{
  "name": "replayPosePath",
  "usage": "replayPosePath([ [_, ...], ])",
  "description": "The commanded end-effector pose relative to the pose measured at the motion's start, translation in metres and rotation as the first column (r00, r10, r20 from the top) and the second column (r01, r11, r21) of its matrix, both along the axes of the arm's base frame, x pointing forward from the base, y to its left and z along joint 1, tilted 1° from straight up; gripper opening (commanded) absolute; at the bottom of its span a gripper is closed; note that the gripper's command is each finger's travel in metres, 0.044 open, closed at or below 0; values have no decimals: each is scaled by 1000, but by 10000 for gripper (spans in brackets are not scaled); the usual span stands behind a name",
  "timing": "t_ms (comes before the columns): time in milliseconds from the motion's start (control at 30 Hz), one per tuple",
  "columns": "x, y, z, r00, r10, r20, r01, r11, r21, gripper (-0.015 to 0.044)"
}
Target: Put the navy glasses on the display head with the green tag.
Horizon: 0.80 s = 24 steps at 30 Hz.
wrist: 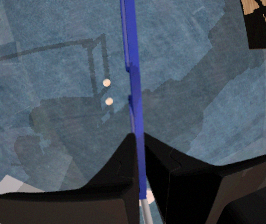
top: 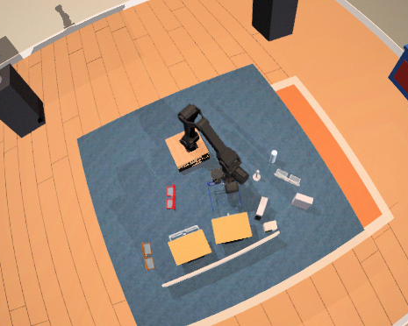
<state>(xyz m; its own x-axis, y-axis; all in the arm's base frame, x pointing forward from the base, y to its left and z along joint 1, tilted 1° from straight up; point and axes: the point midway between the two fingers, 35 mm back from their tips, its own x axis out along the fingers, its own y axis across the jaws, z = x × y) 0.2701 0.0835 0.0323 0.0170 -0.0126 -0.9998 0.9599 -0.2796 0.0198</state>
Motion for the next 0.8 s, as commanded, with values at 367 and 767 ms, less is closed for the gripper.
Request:
replayPosePath([
  [367,12,-5,-3,1000,-3,10,3,1000,-6,0],
  [767,25,-9,-3,1000,-3,13,3,1000,-7,0],
])
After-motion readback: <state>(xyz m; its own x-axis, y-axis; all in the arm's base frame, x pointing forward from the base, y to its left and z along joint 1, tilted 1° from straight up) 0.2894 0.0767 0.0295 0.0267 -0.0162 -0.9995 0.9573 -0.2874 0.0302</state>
